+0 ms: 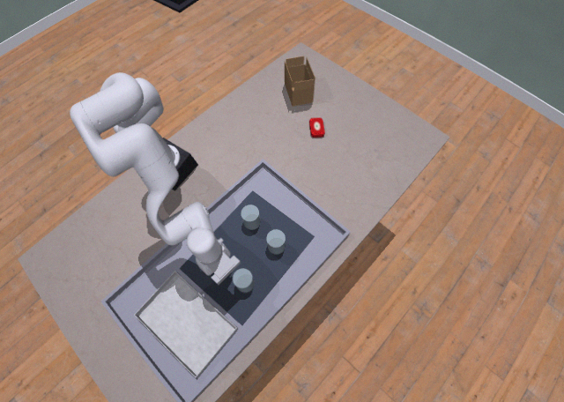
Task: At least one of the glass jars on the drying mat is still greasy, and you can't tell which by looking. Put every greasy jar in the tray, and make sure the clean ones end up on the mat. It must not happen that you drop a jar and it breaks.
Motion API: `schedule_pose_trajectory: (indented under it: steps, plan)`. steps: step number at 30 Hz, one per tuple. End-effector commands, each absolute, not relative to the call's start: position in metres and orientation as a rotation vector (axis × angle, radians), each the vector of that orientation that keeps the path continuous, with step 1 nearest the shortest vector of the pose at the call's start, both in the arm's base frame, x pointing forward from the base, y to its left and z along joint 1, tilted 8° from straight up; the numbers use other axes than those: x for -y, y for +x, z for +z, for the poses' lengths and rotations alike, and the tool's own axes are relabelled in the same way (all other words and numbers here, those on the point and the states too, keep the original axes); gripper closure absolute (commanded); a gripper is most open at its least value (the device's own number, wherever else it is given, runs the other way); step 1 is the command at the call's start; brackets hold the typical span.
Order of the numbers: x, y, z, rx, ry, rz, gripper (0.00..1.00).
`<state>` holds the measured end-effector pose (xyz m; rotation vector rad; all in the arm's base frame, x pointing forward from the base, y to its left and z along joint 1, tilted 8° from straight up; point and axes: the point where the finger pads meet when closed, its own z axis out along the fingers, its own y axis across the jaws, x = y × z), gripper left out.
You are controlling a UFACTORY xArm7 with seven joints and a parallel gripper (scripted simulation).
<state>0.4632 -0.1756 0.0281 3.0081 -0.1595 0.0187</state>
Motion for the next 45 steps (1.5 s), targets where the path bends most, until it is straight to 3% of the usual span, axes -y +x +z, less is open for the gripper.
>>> schedule_pose_trajectory:
  steps: [1,17,27,32,45]
  plan:
    - [0.176,0.465,0.030,0.159,3.007,0.026,1.00]
    - [0.176,0.465,0.030,0.159,3.007,0.026,1.00]
    - [0.166,0.464,0.106,0.159,3.007,0.026,1.00]
    - [0.158,0.465,0.105,0.159,3.007,0.026,1.00]
    - [0.052,0.474,0.091,0.159,3.007,0.026,1.00]
